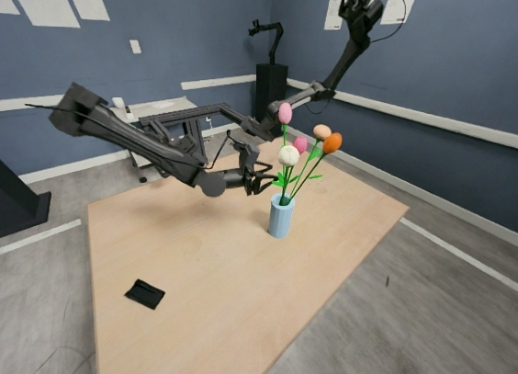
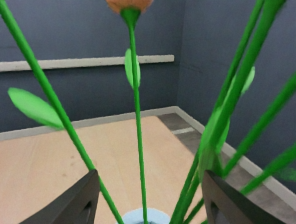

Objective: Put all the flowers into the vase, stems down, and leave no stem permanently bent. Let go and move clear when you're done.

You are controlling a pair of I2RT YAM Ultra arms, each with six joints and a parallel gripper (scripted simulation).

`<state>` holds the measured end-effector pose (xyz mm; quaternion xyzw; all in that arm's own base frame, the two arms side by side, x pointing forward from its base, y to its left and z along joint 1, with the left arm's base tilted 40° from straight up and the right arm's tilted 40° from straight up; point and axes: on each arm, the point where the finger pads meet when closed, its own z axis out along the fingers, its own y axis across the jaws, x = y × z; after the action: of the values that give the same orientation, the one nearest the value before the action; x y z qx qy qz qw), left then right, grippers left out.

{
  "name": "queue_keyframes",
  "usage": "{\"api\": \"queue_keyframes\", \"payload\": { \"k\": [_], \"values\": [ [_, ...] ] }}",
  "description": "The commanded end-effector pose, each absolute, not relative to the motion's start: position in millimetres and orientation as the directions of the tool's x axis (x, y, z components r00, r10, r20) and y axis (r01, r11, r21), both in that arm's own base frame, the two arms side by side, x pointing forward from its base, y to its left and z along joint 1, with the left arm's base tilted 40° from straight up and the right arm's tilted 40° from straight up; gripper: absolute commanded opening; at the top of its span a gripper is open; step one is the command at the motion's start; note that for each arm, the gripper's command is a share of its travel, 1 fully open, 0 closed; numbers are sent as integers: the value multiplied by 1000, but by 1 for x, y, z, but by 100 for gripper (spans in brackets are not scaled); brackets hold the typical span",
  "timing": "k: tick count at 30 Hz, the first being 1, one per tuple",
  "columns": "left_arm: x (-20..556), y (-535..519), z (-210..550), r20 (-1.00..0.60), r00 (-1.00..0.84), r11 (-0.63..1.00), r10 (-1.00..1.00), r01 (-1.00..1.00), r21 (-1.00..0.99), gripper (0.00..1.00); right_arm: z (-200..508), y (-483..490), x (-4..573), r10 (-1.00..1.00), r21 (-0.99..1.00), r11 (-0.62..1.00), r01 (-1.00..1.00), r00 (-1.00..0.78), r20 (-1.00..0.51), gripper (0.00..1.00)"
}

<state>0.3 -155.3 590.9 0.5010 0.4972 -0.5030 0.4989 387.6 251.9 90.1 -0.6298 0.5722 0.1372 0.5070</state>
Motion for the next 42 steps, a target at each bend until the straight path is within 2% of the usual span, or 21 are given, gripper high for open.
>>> {"api": "queue_keyframes", "payload": {
  "k": [1, 25, 42],
  "values": [
    [0, -149, 599, -999, -4, -8, -33, 1000, -3, 30, 119, 275, 380, -571, -480, 168, -861, 312, -760, 60],
    [0, -149, 599, -999, -4, -8, -33, 1000, -3, 30, 188, 323, 351, -562, -483, 171, -859, 317, -764, 60],
    [0, -149, 599, -999, -4, -8, -33, 1000, -3, 30, 186, 328, 348, -556, -477, 155, -865, 323, -766, 60]
  ]
}}
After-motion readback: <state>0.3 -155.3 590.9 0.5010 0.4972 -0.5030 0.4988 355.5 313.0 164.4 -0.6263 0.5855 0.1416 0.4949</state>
